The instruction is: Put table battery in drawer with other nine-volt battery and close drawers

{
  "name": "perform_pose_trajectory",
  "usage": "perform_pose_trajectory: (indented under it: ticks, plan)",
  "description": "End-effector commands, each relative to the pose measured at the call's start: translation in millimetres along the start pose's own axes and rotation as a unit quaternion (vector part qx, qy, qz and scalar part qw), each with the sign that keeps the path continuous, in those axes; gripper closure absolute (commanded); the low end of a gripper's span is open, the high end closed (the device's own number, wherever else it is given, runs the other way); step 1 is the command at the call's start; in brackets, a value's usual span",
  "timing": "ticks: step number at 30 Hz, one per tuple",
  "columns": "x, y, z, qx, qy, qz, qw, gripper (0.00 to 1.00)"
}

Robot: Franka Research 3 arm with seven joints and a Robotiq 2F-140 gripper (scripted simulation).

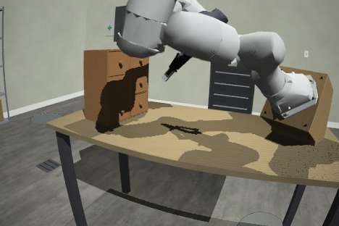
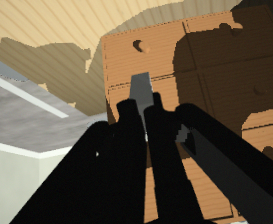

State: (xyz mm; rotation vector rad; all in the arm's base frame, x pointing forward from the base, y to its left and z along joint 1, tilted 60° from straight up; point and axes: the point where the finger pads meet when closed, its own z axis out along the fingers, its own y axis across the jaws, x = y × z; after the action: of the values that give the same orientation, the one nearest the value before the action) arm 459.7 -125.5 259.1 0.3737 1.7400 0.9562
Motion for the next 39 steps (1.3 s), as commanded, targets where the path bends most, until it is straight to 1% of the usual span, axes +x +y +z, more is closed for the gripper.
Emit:
perform_pose_trajectory:
  ticks: [1, 4, 8, 10, 11, 18, 21, 24, 25, 27, 32, 39]
  plan:
    - [3.4, 3.0, -9.8, -0.006, 0.034, 0.006, 0.999, 1.00]
    - [4.3, 2.8, -22.8, -0.006, 0.070, 0.006, 0.998, 1.00]
    - [5.7, 2.7, -44.2, -0.006, 0.129, 0.006, 0.992, 1.00]
    - [5.7, 2.7, -44.2, -0.006, 0.129, 0.006, 0.992, 1.00]
    - [6.1, 2.6, -50.2, -0.006, 0.145, 0.006, 0.989, 1.00]
    - [8.7, 2.2, -88.6, -0.007, 0.248, 0.005, 0.969, 1.00]
    - [9.6, 2.1, -102.6, -0.007, 0.285, 0.005, 0.958, 1.00]
    - [10.4, 2.0, -114.0, -0.007, 0.315, 0.004, 0.949, 1.00]
    - [10.6, 2.0, -117.1, -0.007, 0.324, 0.004, 0.946, 1.00]
    - [10.6, 2.0, -117.1, -0.007, 0.324, 0.004, 0.946, 1.00]
    - [11.3, 1.9, -127.4, -0.007, 0.350, 0.004, 0.937, 1.00]
    - [11.4, 1.8, -129.9, -0.007, 0.357, 0.004, 0.934, 1.00]
